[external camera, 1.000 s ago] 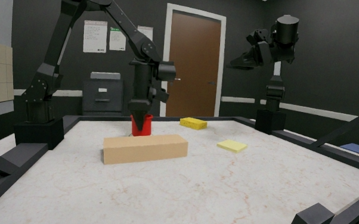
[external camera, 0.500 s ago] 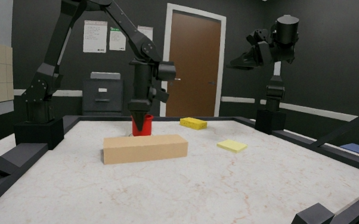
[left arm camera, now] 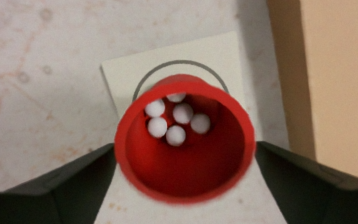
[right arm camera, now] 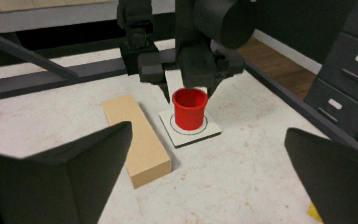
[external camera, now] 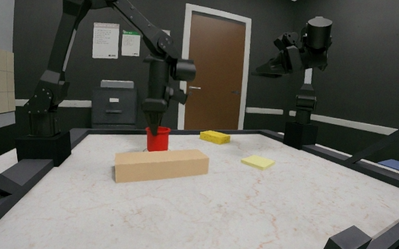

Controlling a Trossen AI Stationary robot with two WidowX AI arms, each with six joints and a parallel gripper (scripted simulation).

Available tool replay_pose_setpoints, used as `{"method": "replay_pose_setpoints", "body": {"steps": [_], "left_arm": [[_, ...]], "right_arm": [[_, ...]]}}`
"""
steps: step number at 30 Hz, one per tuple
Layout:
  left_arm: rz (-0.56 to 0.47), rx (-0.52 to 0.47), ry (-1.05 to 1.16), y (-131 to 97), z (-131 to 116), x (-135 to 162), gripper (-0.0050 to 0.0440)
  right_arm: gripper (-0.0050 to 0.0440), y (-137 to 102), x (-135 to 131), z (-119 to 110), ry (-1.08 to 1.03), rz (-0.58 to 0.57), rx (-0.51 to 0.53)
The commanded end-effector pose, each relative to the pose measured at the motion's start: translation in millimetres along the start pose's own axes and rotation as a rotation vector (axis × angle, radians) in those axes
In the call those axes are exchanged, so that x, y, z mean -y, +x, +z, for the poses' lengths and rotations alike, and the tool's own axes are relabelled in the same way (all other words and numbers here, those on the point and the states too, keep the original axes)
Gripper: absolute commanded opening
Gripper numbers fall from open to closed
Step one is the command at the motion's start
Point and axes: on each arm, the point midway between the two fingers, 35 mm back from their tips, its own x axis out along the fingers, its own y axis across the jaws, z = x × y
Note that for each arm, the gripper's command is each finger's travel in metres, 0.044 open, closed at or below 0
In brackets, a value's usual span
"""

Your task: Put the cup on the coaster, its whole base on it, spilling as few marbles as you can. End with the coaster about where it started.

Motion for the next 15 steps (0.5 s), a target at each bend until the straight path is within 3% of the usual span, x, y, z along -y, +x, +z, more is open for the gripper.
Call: {"method": "replay_pose_setpoints", "body": {"steps": [1, 11, 15], "left_arm": [[0.015, 0.064, 0.003, -40, 10, -3, 0.04], [0.017, 0.101, -0.05, -45, 0, 4, 0.04], [0.032, 0.181, -0.125, -51, -7, 8, 0.04]], "right_arm": [[0.04, -3, -1, 11, 0.031, 0.006, 0.015], [0.04, -3, -1, 11, 0.031, 0.006, 0.015], [0.04, -3, -1, 11, 0.031, 0.006, 0.015]]}}
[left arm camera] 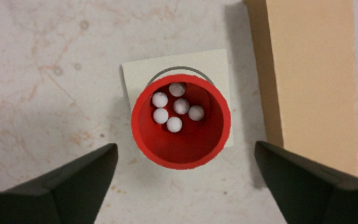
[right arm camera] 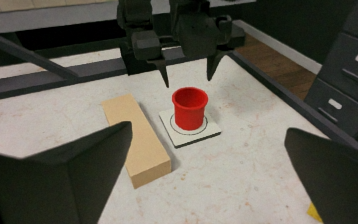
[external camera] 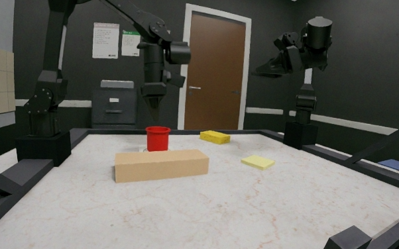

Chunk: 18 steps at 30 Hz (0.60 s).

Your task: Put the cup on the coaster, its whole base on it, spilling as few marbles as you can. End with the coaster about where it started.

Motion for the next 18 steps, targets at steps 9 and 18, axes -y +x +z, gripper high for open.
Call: {"method": "replay_pose_setpoints", "body": {"steps": [9, 18], "left_arm": [[0.041, 0.239, -0.195, -22, -13, 10, 0.04], [0.046, 0.271, -0.226, -24, -15, 12, 0.04]], "right_arm": [[0.04, -3, -1, 11, 0.031, 0.006, 0.015], [0.04, -3, -1, 11, 0.031, 0.006, 0.015]]}}
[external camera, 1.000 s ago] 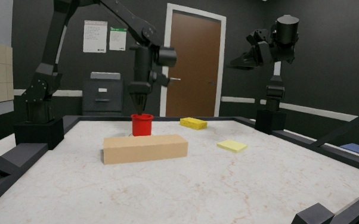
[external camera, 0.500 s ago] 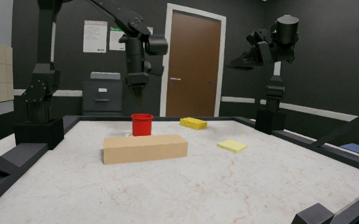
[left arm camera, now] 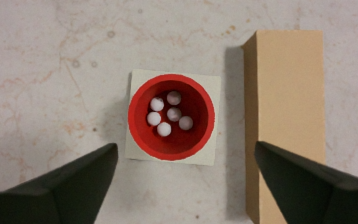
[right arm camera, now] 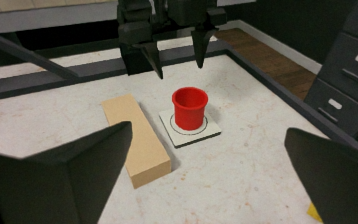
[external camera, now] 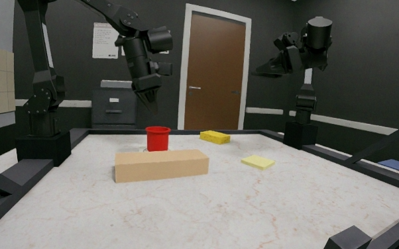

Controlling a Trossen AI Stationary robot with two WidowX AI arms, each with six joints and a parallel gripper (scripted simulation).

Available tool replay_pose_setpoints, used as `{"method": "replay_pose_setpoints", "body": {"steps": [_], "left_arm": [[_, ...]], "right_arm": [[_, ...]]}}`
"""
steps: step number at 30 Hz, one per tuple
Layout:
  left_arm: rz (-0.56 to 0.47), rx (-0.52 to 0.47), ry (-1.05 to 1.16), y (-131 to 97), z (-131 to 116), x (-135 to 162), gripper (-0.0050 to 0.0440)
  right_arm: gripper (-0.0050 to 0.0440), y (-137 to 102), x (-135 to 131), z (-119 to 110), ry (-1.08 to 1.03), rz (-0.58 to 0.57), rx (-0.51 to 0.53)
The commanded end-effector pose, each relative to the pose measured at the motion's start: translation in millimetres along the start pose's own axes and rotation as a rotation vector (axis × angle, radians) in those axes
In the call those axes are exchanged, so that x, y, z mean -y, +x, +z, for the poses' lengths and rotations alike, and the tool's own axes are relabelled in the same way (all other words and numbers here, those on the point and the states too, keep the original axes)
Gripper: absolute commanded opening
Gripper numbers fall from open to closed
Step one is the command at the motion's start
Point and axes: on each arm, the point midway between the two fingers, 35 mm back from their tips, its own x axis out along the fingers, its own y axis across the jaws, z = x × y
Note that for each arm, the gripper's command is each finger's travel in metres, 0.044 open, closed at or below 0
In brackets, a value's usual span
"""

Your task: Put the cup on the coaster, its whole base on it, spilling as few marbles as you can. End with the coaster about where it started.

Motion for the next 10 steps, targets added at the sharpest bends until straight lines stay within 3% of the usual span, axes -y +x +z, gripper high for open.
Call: {"method": "replay_pose_setpoints", "body": {"steps": [1, 10], "left_arm": [[0.008, 0.027, -0.008, -4.4, 1.8, -1.1, 0.04], [0.004, 0.026, -0.004, -4.4, 4.4, -0.8, 0.04]], "right_arm": [[0.04, -2.8, -1.2, 10.7, 0.031, 0.006, 0.015], [0.04, -2.8, -1.2, 10.7, 0.031, 0.006, 0.015]]}}
